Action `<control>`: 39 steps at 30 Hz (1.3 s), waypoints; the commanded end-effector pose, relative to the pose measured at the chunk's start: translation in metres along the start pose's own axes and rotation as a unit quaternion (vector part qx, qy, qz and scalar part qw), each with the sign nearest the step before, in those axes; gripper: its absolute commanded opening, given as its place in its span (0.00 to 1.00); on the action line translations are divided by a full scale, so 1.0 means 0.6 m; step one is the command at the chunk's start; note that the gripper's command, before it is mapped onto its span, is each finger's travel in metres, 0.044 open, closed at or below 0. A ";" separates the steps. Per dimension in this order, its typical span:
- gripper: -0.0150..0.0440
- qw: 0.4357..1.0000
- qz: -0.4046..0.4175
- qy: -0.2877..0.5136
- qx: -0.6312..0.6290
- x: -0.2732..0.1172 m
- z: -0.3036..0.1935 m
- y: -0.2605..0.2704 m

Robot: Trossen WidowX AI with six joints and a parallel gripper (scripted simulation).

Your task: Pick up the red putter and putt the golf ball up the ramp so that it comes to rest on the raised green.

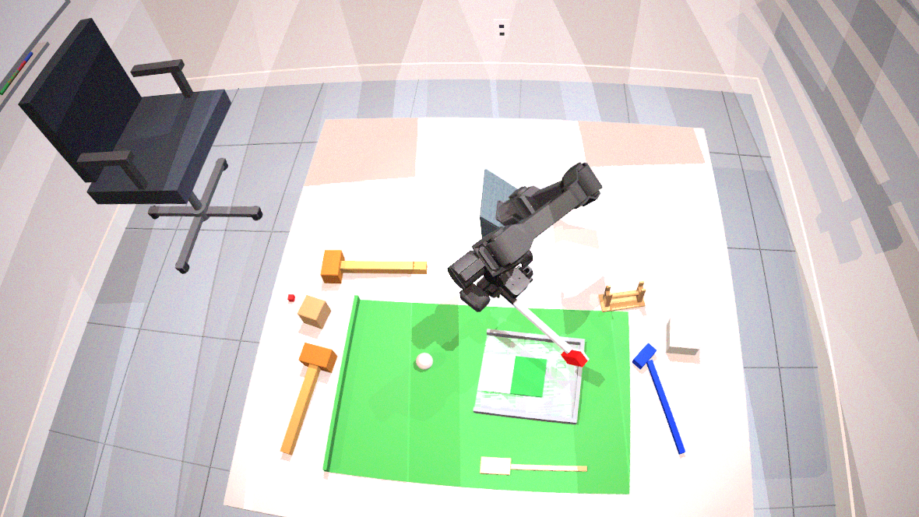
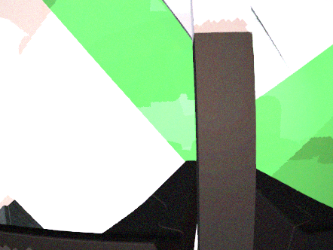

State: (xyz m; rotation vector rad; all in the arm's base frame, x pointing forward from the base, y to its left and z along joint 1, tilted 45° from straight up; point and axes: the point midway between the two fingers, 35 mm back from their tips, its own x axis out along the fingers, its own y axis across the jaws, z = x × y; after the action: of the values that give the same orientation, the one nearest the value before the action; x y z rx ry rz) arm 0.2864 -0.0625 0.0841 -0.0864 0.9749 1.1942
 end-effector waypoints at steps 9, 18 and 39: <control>0.25 0.983 -0.020 0.011 0.180 -0.022 -0.121 -0.073; 0.25 0.952 -0.023 0.025 0.305 -0.028 -0.226 -0.105; 0.25 0.884 -0.020 0.039 0.466 -0.003 -0.379 -0.122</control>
State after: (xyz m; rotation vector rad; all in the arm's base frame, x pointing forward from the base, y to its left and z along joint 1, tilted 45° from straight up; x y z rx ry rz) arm 0.2118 -0.2194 -0.0782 0.6026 1.5180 0.5877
